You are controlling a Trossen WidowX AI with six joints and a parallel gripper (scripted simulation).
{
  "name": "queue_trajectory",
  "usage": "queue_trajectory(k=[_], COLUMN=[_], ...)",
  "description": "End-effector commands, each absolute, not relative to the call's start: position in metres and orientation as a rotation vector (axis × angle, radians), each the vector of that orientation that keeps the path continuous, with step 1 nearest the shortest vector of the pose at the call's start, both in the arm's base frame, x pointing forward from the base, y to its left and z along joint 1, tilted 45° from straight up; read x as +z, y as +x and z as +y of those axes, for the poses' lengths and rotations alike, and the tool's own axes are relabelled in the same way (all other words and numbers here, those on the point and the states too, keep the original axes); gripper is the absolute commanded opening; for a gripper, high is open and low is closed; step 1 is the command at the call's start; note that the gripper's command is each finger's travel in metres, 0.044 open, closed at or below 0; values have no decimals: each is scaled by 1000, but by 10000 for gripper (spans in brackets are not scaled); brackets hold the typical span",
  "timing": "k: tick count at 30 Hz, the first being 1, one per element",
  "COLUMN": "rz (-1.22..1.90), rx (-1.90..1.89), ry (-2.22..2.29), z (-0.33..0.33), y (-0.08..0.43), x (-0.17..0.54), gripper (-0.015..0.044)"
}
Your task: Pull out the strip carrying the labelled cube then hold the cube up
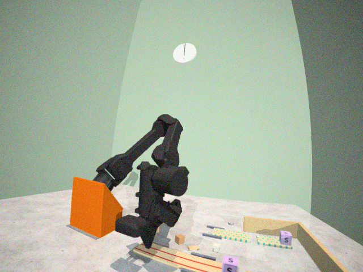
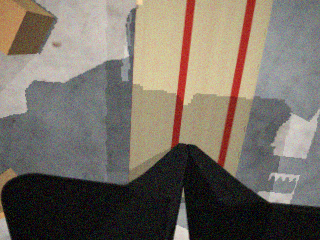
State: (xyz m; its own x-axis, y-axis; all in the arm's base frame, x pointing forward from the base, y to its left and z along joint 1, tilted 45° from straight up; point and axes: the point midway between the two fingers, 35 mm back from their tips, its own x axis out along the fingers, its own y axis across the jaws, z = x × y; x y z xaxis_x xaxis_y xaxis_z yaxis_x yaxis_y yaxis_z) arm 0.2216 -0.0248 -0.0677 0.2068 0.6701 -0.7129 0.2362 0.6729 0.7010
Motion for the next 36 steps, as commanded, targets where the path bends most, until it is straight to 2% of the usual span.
queue_trajectory(k=[1,36], rz=[1400,1401], rx=[362,362], ry=[843,843], z=[-17,-14], y=[207,199], x=[-71,-70], gripper=[0,0])
